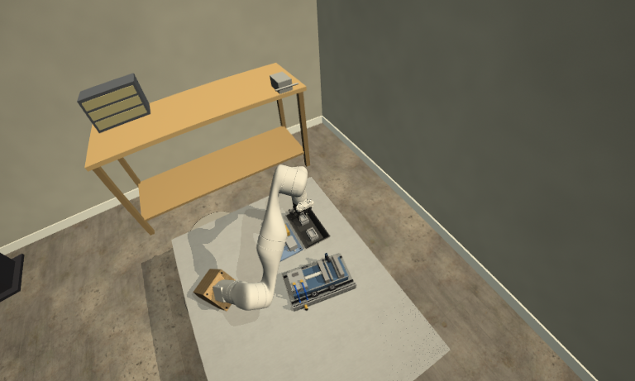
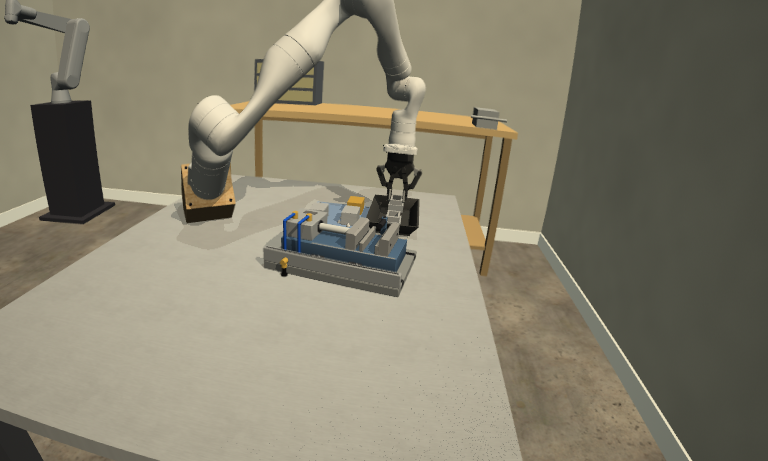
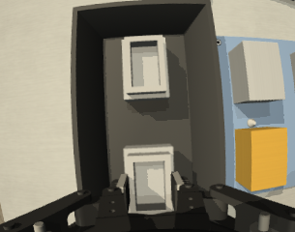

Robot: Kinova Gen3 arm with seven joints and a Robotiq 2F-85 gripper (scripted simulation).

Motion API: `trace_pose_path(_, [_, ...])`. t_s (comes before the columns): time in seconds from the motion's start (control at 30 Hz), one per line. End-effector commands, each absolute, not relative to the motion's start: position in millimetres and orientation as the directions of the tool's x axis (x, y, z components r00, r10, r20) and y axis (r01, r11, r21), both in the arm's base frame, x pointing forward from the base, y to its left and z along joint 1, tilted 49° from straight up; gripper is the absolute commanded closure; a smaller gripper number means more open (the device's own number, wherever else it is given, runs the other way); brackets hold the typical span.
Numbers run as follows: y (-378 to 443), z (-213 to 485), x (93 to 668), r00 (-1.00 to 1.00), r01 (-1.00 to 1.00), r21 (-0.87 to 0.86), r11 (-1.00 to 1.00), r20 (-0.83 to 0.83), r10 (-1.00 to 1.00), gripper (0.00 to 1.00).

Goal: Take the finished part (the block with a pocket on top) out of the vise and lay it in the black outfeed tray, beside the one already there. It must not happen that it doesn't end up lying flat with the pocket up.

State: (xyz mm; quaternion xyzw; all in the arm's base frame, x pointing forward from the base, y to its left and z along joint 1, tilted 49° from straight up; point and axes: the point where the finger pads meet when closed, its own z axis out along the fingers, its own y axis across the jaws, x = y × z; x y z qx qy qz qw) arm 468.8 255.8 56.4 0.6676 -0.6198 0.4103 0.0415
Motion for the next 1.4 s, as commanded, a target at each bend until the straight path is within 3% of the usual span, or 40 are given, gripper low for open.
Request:
trace_pose_path(0.0, [257.5,55.2,469.0,-0.102,-0.862,-0.452,-0.230,0.598,-0.795,1.00])
trace_pose_path(1.37, [248.0,46.4,473.1,-0.096,-0.864,-0.445,-0.236,0.604,-0.791,1.00])
